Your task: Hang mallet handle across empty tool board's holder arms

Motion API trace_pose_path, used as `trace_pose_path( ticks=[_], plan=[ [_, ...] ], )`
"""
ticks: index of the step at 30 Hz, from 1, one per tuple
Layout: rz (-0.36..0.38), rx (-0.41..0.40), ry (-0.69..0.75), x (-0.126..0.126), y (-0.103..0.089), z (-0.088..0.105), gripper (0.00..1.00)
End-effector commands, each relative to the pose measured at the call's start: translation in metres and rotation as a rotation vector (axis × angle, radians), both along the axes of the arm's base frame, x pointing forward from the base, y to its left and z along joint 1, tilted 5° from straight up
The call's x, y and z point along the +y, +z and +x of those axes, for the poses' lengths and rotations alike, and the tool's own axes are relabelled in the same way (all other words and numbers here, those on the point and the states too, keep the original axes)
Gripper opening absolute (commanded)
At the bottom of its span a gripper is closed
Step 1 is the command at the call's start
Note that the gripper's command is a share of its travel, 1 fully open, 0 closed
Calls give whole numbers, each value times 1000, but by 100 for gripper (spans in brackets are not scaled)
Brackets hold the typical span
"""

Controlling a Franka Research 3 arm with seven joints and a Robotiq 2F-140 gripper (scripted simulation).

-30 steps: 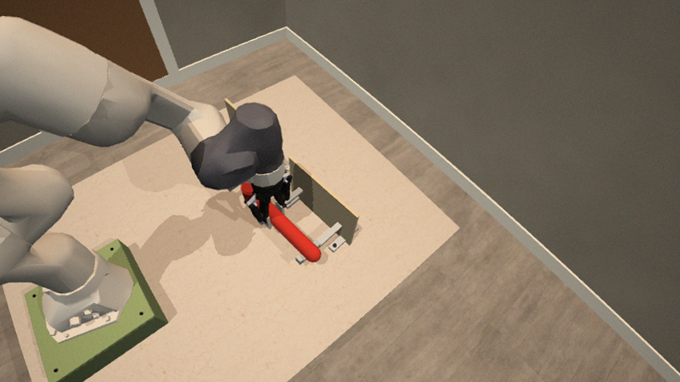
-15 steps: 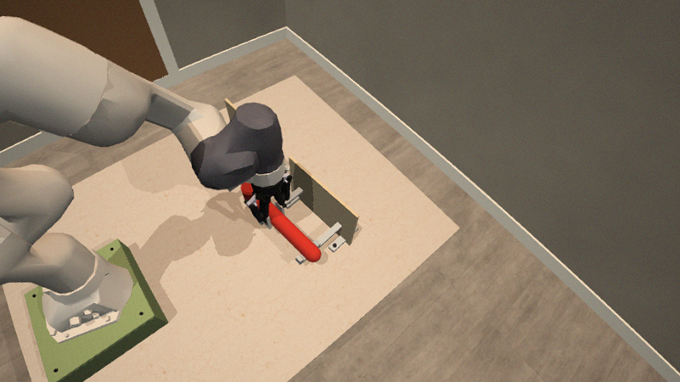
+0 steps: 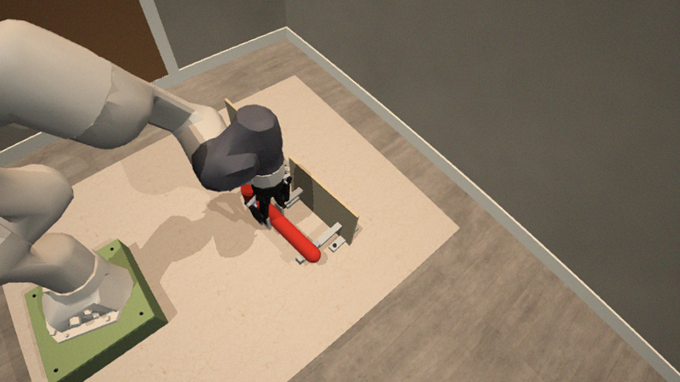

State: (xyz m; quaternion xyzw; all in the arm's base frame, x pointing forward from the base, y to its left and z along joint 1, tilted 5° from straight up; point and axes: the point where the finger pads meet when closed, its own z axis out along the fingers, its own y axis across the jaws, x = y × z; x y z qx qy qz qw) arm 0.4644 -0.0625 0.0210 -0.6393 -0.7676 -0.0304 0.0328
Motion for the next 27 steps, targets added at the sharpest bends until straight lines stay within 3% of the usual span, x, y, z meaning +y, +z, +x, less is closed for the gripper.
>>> trace_pose_path(
  ticks=[1, 27],
  plan=[
    [-4, -10, -7, -1, -3, 4, 0],
    [-4, -10, -7, 0, -9, 4, 0]
  ],
)
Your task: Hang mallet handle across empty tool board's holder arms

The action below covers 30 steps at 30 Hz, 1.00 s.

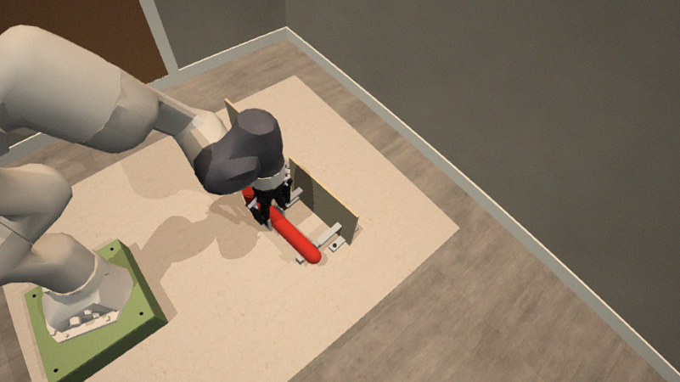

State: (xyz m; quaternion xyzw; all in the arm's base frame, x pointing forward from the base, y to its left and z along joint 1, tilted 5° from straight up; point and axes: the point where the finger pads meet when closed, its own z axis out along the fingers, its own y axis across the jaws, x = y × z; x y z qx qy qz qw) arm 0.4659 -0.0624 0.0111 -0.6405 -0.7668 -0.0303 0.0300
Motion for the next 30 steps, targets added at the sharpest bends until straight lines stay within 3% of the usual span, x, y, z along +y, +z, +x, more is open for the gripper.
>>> trace_pose_path(
  ticks=[1, 18, 19, 30],
  plan=[
    [-1, -6, -4, -1, 1, 3, 0],
    [-1, -6, -4, -1, 1, 3, 0],
    [-1, -6, -4, -1, 1, 3, 100],
    [-1, -6, -4, -1, 1, 3, 100]
  ],
)
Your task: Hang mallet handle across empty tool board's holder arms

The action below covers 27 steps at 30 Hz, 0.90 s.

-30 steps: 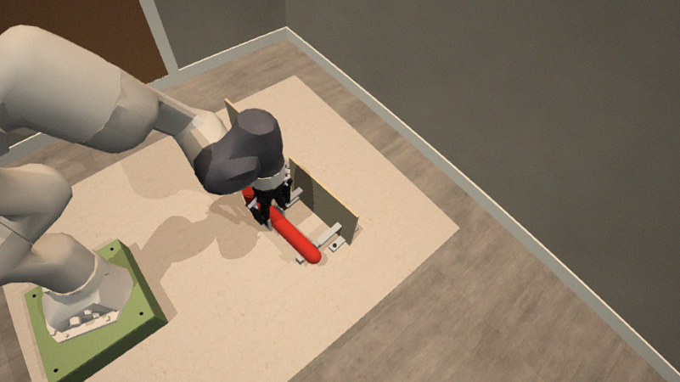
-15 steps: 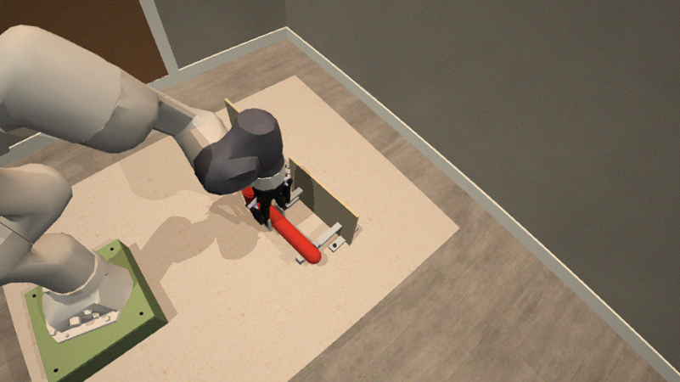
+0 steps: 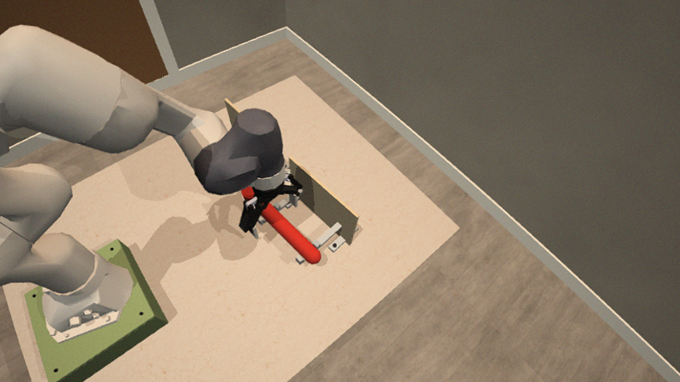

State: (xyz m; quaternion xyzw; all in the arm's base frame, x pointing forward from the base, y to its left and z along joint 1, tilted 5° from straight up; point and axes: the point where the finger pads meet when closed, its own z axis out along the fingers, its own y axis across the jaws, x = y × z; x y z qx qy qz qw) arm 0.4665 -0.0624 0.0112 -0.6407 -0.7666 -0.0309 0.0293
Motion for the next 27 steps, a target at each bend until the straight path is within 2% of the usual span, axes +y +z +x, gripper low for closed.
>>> trace_pose_path(
  ticks=[1, 23, 27],
  plan=[
    [-1, -4, -3, 0, 1, 2, 100],
    [-1, -4, -3, 0, 1, 2, 100],
    [-1, -6, -4, -2, 10, 3, 100]
  ],
)
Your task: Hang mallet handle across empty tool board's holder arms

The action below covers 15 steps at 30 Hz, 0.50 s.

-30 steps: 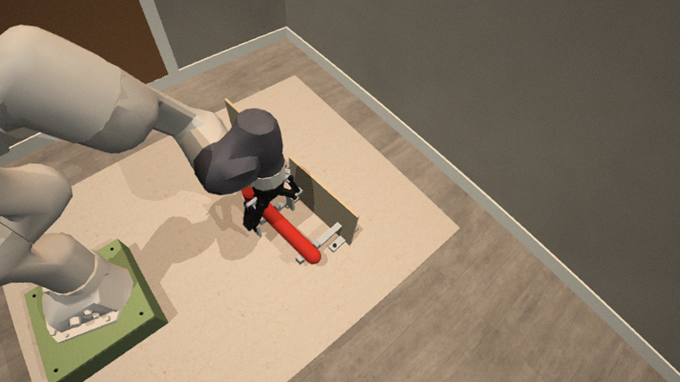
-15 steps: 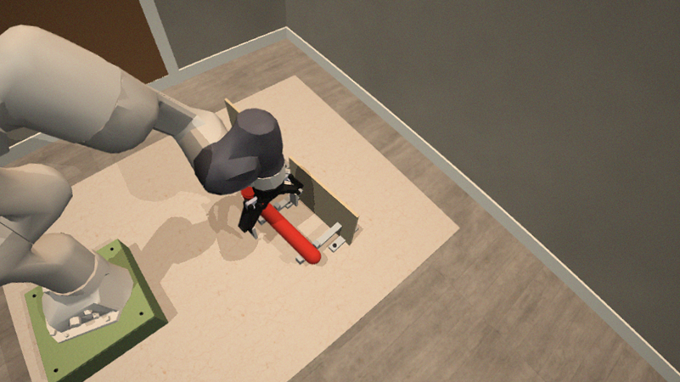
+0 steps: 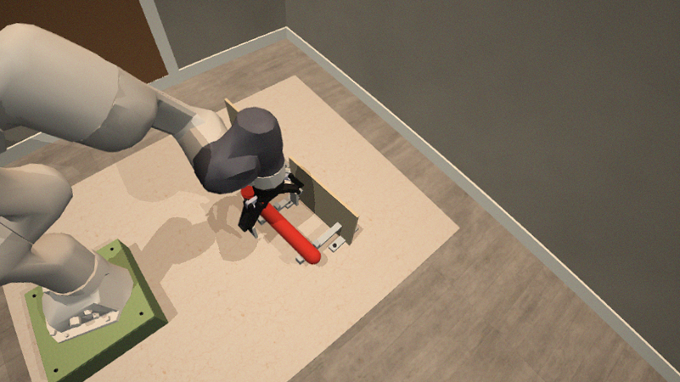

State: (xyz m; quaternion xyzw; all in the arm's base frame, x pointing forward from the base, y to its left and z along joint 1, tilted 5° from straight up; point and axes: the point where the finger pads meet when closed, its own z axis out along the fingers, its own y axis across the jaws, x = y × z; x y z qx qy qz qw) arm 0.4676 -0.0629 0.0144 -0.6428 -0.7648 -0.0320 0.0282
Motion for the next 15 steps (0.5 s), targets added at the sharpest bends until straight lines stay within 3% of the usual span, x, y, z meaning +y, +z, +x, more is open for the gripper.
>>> trace_pose_path(
  ticks=[1, 6, 8, 12, 15],
  plan=[
    [-2, -4, 1, -3, 13, 3, 100],
    [-3, -1, 2, -6, 51, 2, 100],
    [-3, -1, 2, -6, 51, 2, 100],
    [-5, 0, -1, -10, 81, 2, 100],
    [-2, -1, 1, -9, 93, 2, 100]
  ],
)
